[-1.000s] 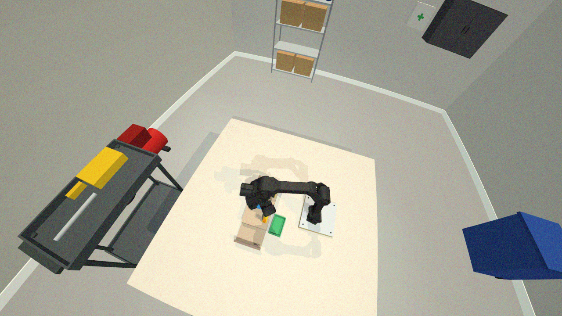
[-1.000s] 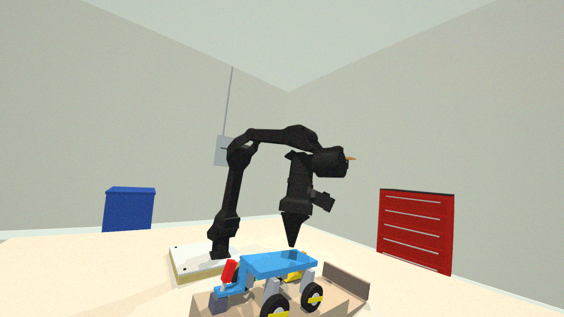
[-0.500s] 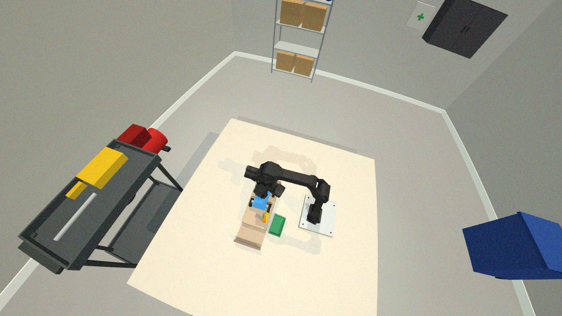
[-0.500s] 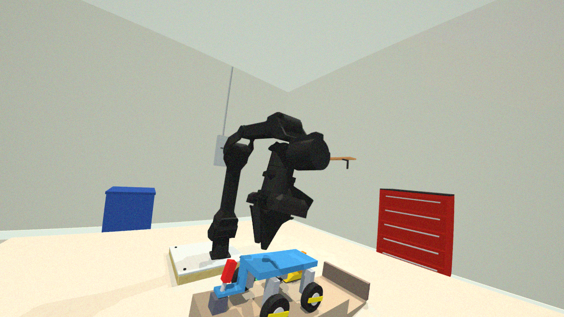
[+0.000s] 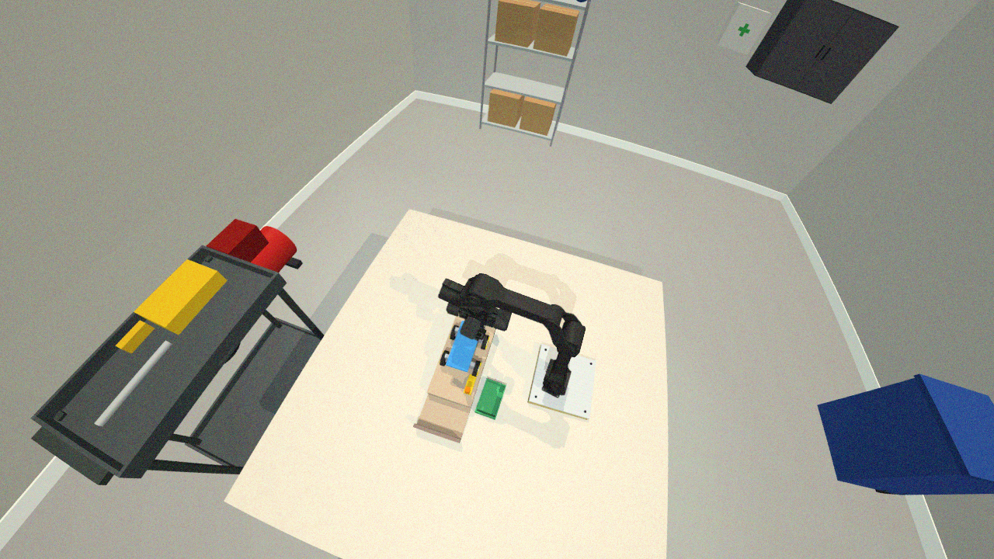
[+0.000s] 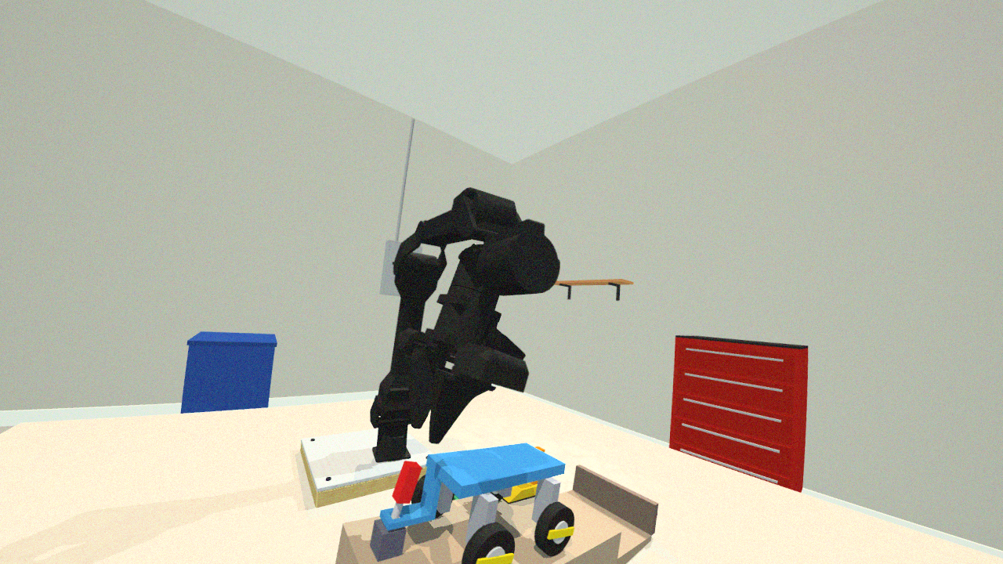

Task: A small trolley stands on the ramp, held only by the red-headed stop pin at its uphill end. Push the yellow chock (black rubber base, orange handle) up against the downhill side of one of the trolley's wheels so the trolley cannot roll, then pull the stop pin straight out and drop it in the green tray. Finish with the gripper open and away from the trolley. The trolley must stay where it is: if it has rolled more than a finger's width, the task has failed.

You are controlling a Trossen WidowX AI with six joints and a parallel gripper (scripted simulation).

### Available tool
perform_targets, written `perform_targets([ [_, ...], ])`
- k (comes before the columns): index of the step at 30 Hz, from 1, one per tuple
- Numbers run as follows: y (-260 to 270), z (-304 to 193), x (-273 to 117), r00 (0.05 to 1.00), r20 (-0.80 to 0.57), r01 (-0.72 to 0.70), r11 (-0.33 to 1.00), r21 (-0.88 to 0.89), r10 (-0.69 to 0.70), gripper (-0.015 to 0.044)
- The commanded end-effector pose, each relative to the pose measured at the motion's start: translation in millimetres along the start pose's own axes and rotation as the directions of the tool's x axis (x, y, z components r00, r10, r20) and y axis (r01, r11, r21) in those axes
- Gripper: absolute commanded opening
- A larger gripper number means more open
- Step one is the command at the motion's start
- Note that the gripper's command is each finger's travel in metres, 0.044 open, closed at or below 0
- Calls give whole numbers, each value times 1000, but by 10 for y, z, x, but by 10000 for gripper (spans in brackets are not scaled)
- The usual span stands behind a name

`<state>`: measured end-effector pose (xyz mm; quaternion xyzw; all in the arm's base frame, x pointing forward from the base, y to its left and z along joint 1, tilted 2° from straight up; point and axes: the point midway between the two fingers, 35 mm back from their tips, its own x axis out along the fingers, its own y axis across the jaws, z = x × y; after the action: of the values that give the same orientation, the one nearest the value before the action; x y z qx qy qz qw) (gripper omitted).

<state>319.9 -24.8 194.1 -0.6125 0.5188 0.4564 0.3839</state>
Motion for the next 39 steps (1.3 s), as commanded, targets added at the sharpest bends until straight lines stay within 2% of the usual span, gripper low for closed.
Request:
perform_targets([
  [1,2,-7,34,1000,-3,-3,1000,-5,3,190],
  [39,-7,-11,551,1000,-5,-3,1000,-5,3,190],
])
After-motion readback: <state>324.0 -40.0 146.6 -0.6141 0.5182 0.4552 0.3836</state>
